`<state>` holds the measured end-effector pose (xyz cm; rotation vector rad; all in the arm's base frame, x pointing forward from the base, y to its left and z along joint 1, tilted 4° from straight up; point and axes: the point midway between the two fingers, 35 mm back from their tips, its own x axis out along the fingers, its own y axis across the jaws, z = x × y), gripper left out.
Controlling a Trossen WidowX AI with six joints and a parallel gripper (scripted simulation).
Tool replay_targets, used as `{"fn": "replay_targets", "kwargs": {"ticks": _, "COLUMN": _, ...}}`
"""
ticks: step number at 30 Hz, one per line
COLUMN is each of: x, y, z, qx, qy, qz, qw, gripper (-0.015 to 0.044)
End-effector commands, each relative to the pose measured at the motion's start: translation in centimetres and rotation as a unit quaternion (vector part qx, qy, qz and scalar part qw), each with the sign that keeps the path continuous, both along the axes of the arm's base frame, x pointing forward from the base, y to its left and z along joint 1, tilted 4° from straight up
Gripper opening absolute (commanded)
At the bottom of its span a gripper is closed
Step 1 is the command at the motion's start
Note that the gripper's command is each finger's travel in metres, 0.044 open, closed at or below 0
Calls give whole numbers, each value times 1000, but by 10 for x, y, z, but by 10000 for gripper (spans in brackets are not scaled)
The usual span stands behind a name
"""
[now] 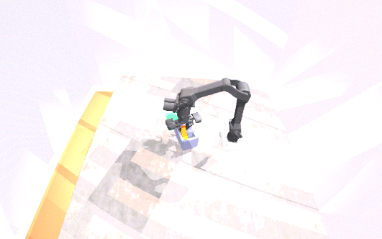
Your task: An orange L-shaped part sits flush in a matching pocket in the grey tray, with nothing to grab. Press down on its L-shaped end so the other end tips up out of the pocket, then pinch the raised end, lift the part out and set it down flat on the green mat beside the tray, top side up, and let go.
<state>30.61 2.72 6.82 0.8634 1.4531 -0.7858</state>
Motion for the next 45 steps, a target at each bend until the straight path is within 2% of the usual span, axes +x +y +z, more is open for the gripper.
{"fn": "replay_targets", "kwargs": {"ticks": 1, "x": 0, "y": 0, "z": 3, "qx": 0, "qy": 0, "qz": 0, "qw": 1000, "gripper": 0}}
{"fn": "replay_targets", "kwargs": {"ticks": 45, "x": 0, "y": -5, "z": 72, "qx": -2, "qy": 1, "qz": -2, "qw": 1000, "gripper": 0}}
